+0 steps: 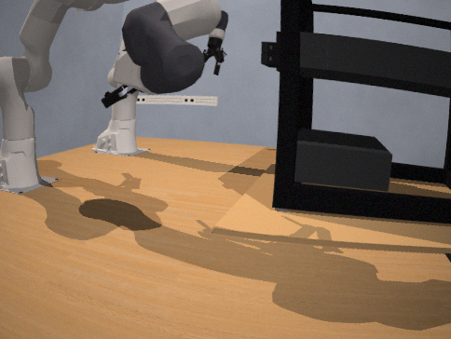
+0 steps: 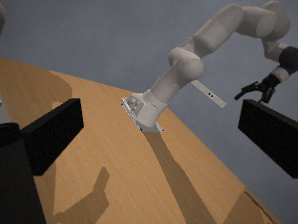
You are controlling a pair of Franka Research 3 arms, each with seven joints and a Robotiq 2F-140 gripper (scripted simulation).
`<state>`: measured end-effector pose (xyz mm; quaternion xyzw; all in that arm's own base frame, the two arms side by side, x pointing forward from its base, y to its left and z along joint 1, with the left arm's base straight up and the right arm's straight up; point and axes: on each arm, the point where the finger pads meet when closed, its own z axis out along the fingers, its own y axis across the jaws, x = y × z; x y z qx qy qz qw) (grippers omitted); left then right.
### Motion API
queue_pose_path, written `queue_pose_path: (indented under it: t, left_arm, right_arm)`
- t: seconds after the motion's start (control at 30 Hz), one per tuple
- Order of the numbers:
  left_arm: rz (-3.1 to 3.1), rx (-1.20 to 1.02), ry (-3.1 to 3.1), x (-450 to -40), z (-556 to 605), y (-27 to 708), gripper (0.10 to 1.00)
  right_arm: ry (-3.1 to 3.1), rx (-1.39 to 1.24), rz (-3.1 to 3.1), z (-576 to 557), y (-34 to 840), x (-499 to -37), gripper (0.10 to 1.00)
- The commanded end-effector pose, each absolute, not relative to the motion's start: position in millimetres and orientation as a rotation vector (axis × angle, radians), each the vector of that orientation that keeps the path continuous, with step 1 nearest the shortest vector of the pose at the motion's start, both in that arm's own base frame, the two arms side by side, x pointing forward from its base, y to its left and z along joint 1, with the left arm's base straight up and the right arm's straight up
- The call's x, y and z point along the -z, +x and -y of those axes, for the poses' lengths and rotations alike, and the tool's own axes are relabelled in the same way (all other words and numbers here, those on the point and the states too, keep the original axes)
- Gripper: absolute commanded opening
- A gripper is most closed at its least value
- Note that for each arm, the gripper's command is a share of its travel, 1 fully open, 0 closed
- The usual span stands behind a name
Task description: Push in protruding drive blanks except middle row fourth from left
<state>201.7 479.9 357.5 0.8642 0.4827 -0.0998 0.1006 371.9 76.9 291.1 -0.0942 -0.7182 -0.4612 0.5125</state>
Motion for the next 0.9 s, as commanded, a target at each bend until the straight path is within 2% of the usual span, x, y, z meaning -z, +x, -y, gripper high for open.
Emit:
queue_pose_path:
  t: [0.0, 0.87]
  left_arm:
    - [-1.324, 0.228, 2.629, -362.7, -495.3, 180.9, 1.0]
    - [-1.282, 0.05, 2.78, -394.0, -543.2, 52.4, 1.0]
  right_arm:
    - [-0.226, 1.109, 1.728, -76.9, 371.9, -291.2, 1.0]
    - [-0.226, 1.109, 1.728, -76.9, 371.9, -291.2, 1.0]
